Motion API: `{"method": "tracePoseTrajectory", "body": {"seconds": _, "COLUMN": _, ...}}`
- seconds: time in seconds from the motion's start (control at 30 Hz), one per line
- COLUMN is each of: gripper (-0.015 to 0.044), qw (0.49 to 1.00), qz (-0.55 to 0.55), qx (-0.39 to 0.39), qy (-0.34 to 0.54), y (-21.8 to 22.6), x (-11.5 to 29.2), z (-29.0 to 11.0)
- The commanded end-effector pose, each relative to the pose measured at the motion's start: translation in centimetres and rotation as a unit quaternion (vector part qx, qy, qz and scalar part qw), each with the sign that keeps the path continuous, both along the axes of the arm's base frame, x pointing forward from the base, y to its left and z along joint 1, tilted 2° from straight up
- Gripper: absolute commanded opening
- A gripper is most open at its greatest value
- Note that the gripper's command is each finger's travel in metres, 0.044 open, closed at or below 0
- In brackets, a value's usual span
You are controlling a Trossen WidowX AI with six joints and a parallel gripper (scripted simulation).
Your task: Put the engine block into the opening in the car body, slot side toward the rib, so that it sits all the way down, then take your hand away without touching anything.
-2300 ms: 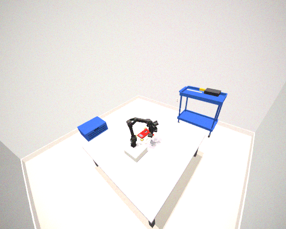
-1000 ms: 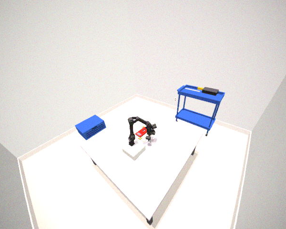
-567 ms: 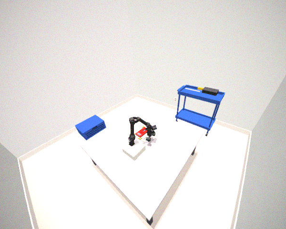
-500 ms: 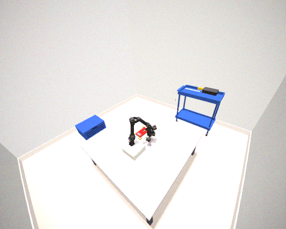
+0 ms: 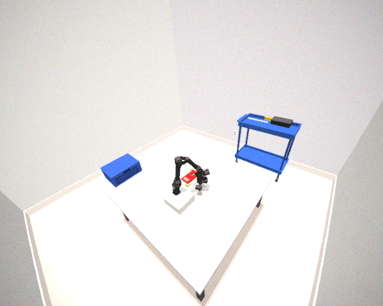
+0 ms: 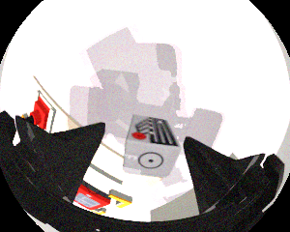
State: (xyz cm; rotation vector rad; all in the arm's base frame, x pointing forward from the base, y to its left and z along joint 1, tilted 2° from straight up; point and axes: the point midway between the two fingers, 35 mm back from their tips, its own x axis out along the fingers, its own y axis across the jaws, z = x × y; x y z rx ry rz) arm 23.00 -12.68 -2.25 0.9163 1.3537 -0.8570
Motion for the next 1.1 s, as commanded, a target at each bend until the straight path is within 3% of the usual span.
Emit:
{"method": "tracePoseTrajectory", "body": {"seconds": 0.0, "gripper": 0.0282, "qw": 1.0, "qz": 0.0, "qx": 0.001, "qy": 0.005, "y": 0.1, "x": -0.2, "z": -0.3}}
{"method": "tracePoseTrajectory", "body": {"seconds": 0.17, "gripper": 0.0151, "qw": 1.0, "qz": 0.0, "qx": 0.001, "qy": 0.005, "y": 0.1, "x": -0.2, "z": -0.3}}
{"method": "tracePoseTrajectory", "body": {"seconds": 0.43, "gripper": 0.0098, "qw": 1.0, "qz": 0.0, "qx": 0.001, "qy": 0.005, "y": 0.1, "x": -0.2, "z": -0.3}}
{"method": "tracePoseTrajectory", "body": {"seconds": 0.57, "gripper": 0.0, "qw": 1.0, "qz": 0.0, "qx": 0.001, "qy": 0.004, "y": 0.0, "x": -0.1, "z": 0.1}}
{"method": "tracePoseTrajectory", "body": {"seconds": 1.07, "gripper": 0.0, "qw": 1.0, "qz": 0.0, "qx": 0.0, "qy": 0.004, "y": -0.5, "x": 0.7, "z": 4.4}}
